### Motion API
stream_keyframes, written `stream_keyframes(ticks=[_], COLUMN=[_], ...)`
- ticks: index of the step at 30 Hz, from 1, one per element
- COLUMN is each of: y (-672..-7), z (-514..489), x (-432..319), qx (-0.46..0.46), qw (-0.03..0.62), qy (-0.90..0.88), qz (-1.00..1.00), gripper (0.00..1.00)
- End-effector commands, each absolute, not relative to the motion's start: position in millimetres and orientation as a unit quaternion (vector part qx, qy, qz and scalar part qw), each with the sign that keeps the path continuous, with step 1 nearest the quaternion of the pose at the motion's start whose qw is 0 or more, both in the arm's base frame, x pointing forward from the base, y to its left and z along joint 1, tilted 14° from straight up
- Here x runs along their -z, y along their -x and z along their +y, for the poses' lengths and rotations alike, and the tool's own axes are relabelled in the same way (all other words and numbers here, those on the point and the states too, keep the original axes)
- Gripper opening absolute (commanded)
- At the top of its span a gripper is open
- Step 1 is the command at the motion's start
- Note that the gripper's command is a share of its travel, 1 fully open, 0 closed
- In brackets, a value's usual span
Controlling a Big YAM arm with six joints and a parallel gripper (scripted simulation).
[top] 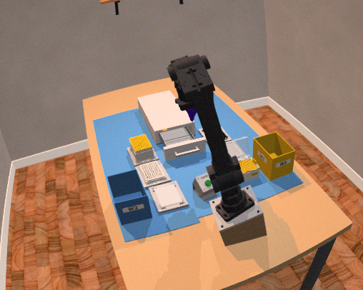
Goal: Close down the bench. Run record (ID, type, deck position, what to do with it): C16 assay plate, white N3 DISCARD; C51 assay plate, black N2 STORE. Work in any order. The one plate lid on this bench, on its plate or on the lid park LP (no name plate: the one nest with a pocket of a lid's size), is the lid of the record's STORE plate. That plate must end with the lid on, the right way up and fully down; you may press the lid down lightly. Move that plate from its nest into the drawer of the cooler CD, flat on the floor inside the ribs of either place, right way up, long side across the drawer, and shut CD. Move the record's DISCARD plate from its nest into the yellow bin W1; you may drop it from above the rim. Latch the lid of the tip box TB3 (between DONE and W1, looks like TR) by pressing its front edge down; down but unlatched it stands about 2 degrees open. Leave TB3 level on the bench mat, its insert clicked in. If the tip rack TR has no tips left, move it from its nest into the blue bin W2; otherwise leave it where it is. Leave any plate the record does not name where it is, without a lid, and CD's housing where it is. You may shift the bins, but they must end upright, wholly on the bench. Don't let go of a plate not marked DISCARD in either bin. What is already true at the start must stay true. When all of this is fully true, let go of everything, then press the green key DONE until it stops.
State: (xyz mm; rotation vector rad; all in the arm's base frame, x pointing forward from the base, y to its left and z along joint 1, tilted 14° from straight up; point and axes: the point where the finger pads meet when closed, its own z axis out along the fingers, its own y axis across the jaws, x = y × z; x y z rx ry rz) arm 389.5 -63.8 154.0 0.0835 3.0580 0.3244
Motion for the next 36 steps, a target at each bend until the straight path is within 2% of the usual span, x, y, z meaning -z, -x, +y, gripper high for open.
stream_keyframes(ticks=[1,13,15,36], y=[-408,-402,-393,-388], z=[-79,-72,-82,-147], x=[-176,-171,-150,-109], qx=[-0.114,-0.112,-0.116,-0.112], qw=[0.048,0.048,0.034,0.037], qy=[-0.051,-0.039,-0.035,-0.035], qz=[0.991,0.992,0.992,0.992], gripper=[0.00,0.00,0.00,0.00])
